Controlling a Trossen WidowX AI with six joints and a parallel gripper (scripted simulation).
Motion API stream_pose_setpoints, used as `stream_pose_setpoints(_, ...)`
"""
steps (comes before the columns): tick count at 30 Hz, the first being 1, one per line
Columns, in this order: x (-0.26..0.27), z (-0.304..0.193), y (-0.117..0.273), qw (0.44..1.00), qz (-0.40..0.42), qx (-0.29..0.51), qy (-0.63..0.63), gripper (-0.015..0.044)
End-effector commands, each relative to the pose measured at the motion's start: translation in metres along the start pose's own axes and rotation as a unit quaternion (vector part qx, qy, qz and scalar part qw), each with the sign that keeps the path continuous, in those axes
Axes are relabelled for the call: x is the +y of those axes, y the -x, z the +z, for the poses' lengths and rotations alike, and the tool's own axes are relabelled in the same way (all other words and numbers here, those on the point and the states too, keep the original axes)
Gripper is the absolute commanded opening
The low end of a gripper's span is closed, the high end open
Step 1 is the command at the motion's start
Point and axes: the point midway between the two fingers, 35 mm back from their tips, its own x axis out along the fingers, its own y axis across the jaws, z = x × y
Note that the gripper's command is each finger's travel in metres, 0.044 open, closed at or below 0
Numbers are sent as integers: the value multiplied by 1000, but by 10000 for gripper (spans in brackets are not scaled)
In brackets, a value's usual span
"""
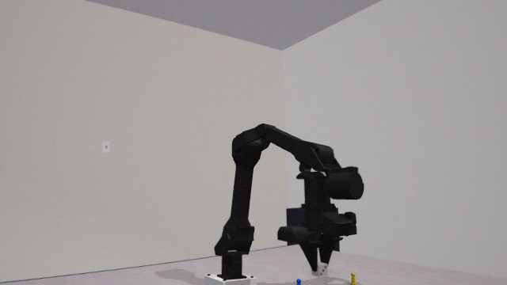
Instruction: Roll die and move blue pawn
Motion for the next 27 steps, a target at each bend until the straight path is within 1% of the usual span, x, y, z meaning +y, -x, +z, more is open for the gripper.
stream_pose_setpoints(1, -22, -4, -4, 1000, -3, -2, 15, 0)
stream_pose_setpoints(7, -52, -12, -11, 999, -3, -1, 35, 0)
stream_pose_setpoints(12, -55, -13, -12, 999, -3, -12, 37, 0)
stream_pose_setpoints(19, -54, -9, -17, 991, -2, -128, 36, 0)
stream_pose_setpoints(27, -54, -5, -20, 965, 4, -261, 34, 0)
